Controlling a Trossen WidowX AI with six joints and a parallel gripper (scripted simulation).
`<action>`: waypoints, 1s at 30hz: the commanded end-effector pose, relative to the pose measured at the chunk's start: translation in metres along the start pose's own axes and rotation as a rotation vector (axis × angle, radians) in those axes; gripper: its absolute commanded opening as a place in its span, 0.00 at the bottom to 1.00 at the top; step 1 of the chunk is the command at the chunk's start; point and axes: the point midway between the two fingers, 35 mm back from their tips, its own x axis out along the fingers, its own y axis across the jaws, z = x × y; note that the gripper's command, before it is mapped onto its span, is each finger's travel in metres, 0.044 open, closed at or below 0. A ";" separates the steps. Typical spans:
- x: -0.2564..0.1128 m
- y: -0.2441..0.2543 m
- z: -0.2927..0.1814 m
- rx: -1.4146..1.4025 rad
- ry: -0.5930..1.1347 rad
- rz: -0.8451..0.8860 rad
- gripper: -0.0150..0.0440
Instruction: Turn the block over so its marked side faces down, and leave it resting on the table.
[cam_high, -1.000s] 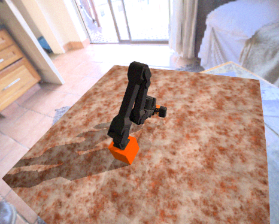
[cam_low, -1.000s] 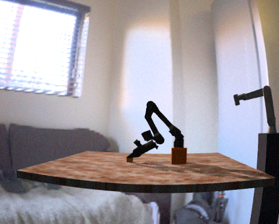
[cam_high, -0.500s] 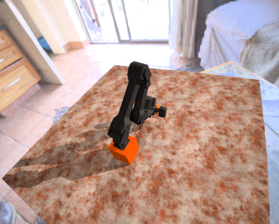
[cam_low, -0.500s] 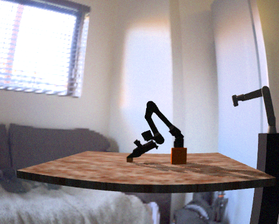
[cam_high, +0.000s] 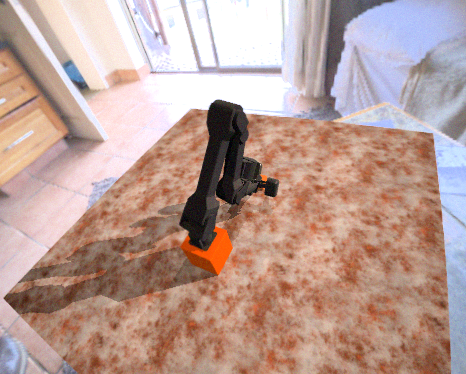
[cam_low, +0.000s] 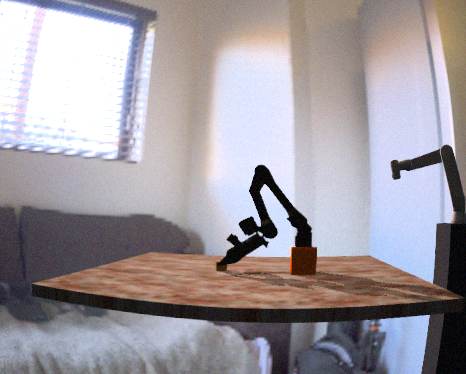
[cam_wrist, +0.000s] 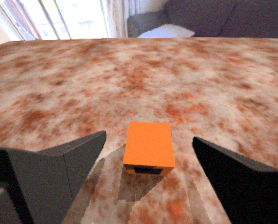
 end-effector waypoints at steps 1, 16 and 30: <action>0.005 -0.004 0.012 0.026 0.069 -0.020 1.00; -0.055 0.002 0.051 -0.024 0.420 -0.002 1.00; -0.046 0.001 0.060 -0.018 0.538 0.001 1.00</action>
